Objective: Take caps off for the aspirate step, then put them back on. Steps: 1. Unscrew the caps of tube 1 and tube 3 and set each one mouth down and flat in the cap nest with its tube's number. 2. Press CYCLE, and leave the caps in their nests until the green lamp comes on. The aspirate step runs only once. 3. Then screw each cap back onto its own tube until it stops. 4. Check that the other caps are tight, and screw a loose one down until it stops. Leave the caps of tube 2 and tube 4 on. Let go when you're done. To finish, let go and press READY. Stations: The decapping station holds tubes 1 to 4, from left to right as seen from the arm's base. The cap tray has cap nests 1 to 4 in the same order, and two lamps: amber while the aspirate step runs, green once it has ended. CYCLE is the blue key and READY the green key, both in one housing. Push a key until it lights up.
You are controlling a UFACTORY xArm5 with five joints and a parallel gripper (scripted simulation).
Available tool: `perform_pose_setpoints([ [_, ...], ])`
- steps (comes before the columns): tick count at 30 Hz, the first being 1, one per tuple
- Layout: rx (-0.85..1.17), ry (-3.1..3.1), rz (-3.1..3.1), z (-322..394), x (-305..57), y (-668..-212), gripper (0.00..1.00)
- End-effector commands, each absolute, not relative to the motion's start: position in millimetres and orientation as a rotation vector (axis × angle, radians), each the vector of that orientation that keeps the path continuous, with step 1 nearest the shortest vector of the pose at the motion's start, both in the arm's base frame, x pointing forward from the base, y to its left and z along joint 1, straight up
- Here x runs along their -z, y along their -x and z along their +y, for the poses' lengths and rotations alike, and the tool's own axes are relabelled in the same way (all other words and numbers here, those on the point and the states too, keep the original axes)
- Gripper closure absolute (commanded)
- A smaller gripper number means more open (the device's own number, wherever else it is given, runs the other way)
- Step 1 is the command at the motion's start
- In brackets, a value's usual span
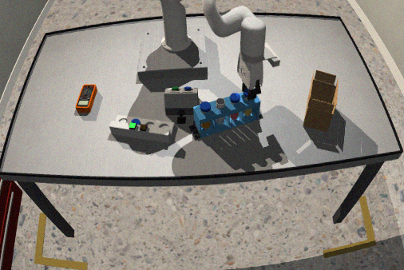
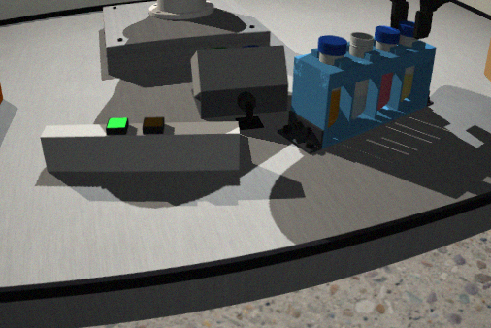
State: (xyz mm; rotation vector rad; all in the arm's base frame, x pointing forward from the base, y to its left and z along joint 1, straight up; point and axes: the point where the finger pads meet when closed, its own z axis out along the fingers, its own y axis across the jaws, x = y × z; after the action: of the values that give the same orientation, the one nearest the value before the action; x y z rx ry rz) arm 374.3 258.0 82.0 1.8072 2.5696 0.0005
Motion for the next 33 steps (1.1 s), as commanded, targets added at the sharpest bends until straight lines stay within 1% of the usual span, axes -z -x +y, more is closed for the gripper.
perform_pose_setpoints([
  [1, -0.007, -2.147, 2.292, 258.8, -83.3, -375.5, 1.00],
  [6, -0.007, -2.369, 2.063, 258.8, -83.2, -375.5, 1.00],
  [8, -0.007, -2.369, 2.063, 258.8, -83.2, -375.5, 1.00],
  [14, -0.007, -2.648, 1.691, 258.8, -83.0, -375.5, 1.00],
  [22, -0.007, -2.665, 1.664, 258.8, -83.0, -375.5, 1.00],
  [23, -0.007, -2.665, 1.664, 258.8, -83.0, -375.5, 0.54],
  [33, -0.007, -2.665, 1.664, 258.8, -83.0, -375.5, 0.54],
])
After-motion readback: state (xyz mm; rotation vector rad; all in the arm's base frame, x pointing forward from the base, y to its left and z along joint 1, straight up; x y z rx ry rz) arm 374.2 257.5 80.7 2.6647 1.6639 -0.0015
